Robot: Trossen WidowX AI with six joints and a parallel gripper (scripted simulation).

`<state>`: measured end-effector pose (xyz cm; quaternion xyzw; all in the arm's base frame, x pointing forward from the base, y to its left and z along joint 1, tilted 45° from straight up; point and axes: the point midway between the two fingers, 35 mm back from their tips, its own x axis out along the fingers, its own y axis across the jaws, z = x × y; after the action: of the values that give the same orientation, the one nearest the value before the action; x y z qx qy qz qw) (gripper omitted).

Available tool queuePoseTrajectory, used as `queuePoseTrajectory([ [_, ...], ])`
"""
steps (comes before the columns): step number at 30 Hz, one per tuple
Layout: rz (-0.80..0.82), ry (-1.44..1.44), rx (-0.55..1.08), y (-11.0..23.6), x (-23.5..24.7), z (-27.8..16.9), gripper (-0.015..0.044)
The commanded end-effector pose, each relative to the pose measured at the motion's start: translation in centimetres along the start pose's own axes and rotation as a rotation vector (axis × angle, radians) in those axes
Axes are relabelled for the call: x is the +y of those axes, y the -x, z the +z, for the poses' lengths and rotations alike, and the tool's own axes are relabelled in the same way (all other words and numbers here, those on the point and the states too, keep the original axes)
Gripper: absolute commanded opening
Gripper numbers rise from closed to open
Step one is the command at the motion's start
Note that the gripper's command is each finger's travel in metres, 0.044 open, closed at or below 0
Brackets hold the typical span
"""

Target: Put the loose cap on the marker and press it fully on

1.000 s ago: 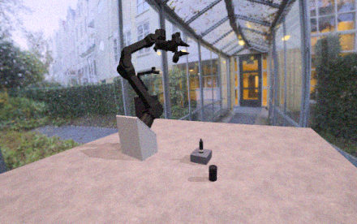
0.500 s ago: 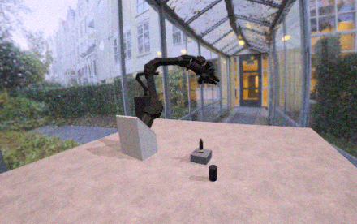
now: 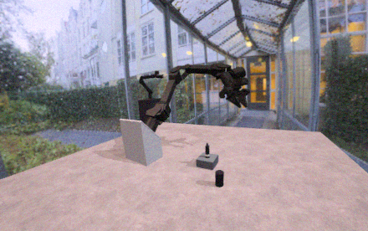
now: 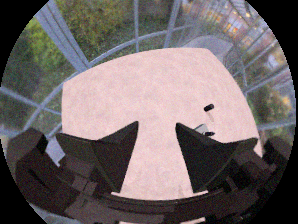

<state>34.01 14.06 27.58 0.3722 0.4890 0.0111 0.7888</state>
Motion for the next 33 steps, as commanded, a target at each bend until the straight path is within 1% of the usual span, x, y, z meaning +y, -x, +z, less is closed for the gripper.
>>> queuePoseTrajectory([
  [1, -0.105, -0.029, 0.102, -4.5, -4.2, 2.3, 0.0237],
  [5, -0.172, -0.079, 0.233, -8.6, -9.7, 4.4, 0.0237],
  [10, -0.185, -0.149, 0.370, -12.6, -15.9, 5.3, 0.0237],
  [15, -0.144, -0.241, 0.526, -15.4, -23.0, 5.3, 0.0237],
  [19, -0.059, -0.332, 0.634, -16.9, -28.3, 4.4, 0.0237],
  [21, -0.041, -0.352, 0.650, -17.1, -29.1, 4.2, 0.0237],
  [27, -0.041, -0.352, 0.650, -17.0, -28.9, 4.1, 0.0237],
  [28, -0.042, -0.352, 0.650, -17.2, -28.9, 4.0, 0.0237],
  [31, -0.040, -0.352, 0.651, -19.6, -28.6, 2.2, 0.0237],
  [33, -0.040, -0.352, 0.651, -19.8, -28.6, 2.0, 0.0237],
])
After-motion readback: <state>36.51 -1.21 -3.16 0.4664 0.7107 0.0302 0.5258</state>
